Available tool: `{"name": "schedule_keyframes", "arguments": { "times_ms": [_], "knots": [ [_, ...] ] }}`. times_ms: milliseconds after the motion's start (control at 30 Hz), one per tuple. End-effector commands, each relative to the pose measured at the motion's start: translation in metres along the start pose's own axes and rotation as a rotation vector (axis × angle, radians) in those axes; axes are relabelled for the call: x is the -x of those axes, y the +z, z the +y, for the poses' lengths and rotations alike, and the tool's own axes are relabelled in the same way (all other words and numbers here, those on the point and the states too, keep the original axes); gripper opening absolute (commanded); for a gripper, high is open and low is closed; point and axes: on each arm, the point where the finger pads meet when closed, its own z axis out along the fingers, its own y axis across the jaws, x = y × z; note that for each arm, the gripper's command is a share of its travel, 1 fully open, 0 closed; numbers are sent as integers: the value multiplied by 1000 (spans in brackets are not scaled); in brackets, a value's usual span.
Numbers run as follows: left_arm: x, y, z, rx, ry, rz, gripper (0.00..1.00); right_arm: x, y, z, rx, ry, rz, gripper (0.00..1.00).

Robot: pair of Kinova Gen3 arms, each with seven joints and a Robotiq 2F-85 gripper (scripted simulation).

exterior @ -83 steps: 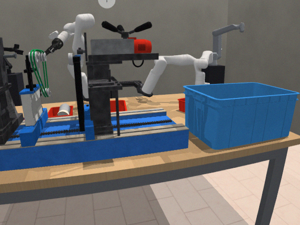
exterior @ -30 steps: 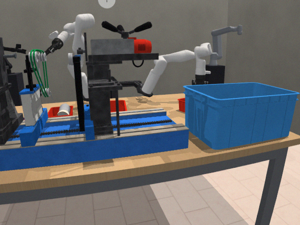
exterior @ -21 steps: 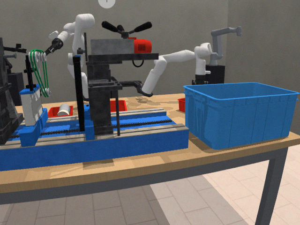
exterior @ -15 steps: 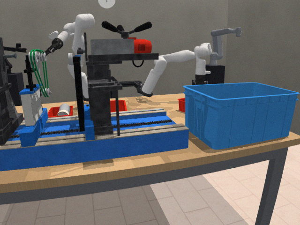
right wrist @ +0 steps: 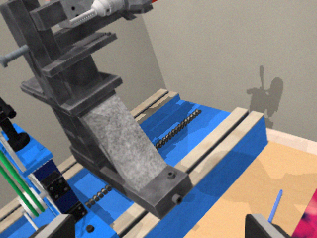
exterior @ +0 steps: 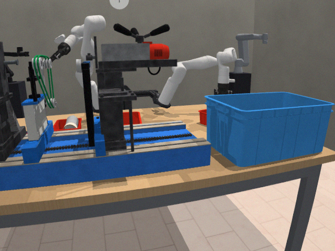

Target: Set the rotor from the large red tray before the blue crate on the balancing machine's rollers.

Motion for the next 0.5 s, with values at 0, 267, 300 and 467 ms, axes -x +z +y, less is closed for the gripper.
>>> {"name": "schedule_keyframes", "arguments": {
  "times_ms": [0, 267, 300, 467],
  "knots": [
    [2, -1, 0, 2, 0, 1, 99, 0, 0, 0, 0, 0, 0, 1000],
    [6, -1, -3, 2, -2, 1, 99, 0, 0, 0, 0, 0, 0, 1000],
    [7, -1, -3, 2, -3, 1, 99, 0, 0, 0, 0, 0, 0, 1000],
    [13, -2, -6, 2, -5, 1, 99, 0, 0, 0, 0, 0, 0, 1000]
  ]
}}
